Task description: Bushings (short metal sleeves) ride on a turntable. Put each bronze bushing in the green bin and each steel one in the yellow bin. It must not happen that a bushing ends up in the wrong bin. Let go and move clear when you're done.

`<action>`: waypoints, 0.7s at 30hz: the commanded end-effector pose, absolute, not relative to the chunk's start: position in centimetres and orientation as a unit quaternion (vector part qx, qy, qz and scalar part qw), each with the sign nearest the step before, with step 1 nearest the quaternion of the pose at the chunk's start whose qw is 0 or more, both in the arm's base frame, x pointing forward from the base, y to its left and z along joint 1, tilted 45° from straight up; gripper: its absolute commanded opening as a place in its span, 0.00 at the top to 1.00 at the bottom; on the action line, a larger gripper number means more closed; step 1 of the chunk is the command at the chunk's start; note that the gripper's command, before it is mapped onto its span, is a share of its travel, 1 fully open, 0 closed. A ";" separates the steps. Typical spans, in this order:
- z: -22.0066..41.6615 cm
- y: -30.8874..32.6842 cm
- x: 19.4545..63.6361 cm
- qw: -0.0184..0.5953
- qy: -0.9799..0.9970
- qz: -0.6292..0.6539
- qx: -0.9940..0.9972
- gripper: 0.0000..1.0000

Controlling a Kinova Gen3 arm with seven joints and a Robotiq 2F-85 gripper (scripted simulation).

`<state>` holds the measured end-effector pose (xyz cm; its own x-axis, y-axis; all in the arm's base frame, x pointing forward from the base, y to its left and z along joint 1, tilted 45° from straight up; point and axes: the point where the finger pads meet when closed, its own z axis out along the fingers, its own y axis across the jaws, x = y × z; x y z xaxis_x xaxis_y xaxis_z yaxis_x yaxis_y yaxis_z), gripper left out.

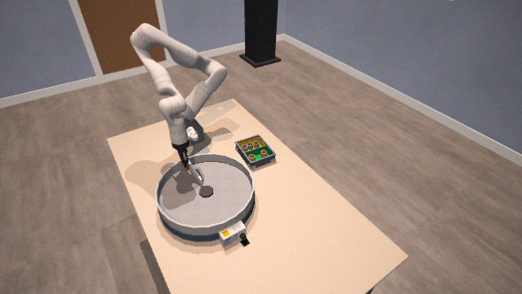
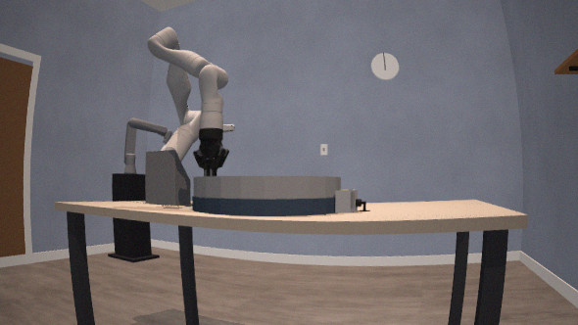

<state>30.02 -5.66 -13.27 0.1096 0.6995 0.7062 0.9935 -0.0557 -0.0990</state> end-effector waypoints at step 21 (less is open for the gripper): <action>-14.8 -4.1 30.0 0.297 -0.618 -0.247 -0.685 0.86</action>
